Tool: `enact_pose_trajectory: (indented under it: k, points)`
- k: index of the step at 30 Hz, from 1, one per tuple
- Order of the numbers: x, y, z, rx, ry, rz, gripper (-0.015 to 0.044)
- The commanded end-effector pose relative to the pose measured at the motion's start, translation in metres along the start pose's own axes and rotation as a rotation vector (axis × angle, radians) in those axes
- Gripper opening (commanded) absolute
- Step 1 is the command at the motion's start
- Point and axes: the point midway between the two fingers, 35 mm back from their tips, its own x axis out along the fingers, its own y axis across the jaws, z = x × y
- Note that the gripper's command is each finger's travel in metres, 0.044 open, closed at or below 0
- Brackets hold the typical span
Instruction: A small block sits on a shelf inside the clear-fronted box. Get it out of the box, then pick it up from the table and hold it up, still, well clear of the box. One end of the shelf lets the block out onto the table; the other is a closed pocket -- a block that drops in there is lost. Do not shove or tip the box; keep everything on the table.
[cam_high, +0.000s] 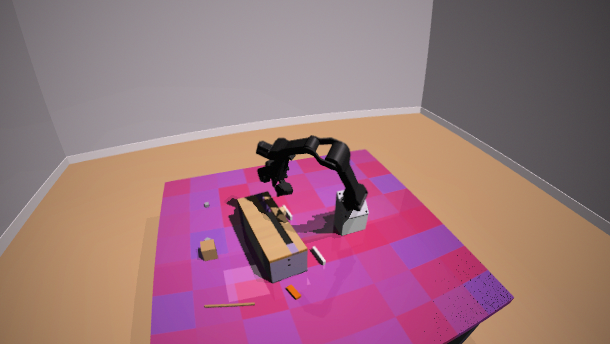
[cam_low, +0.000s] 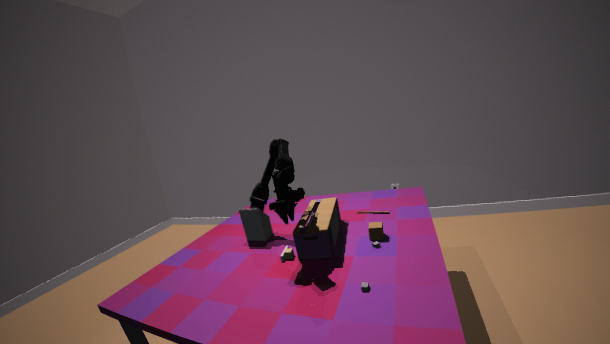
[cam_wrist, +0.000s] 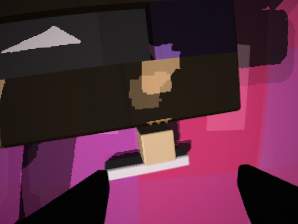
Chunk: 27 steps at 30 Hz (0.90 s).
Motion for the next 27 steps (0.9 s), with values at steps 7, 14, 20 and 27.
enact_pose_trajectory:
  k: [7, 14, 20, 27]
  points:
    - [-0.001, -0.015, -0.01, 1.281, -0.026, 0.182, 0.0285]
    - [-0.002, -0.019, -0.014, 1.668, 0.005, 0.248, 0.0285]
    - [-0.003, -0.022, -0.016, 1.997, 0.049, 0.309, 0.0285]
    - [-0.004, -0.025, -0.019, 2.372, 0.124, 0.371, 0.0285]
